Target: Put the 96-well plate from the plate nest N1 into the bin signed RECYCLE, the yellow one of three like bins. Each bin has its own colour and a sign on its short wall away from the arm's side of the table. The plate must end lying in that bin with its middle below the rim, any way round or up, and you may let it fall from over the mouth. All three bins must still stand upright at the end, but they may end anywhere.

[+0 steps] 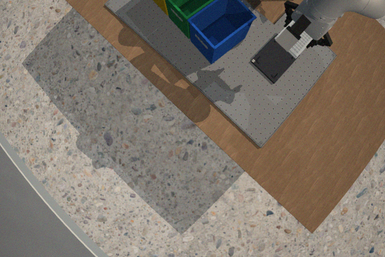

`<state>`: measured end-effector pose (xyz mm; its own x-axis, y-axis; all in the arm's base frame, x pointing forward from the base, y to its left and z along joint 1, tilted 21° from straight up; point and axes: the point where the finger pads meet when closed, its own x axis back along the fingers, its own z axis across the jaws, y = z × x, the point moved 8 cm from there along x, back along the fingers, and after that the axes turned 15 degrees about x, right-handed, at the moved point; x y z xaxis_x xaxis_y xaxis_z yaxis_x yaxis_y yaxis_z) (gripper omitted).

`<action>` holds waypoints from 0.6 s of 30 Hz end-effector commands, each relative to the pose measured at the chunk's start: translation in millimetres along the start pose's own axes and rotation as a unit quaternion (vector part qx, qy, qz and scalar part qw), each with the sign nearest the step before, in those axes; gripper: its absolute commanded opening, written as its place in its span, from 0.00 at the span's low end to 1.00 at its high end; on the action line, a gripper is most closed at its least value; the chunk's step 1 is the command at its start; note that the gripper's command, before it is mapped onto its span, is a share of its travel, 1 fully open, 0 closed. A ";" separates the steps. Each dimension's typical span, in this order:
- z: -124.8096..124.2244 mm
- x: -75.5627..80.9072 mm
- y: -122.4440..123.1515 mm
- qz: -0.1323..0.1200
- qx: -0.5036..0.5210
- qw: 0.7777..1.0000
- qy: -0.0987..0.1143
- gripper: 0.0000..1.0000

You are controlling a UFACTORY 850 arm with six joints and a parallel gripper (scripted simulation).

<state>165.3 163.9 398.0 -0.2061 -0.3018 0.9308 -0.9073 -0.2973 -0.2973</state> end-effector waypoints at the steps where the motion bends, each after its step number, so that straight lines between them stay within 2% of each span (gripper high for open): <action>1: 6.3 0.5 0.2 0.001 -0.033 0.999 0.000 0.00; 18: 56.1 -0.5 5.3 0.001 -0.052 0.999 0.000 0.00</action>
<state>175.9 126.6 386.9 -0.2117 -0.2948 0.9318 -0.9403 -0.1985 -0.2764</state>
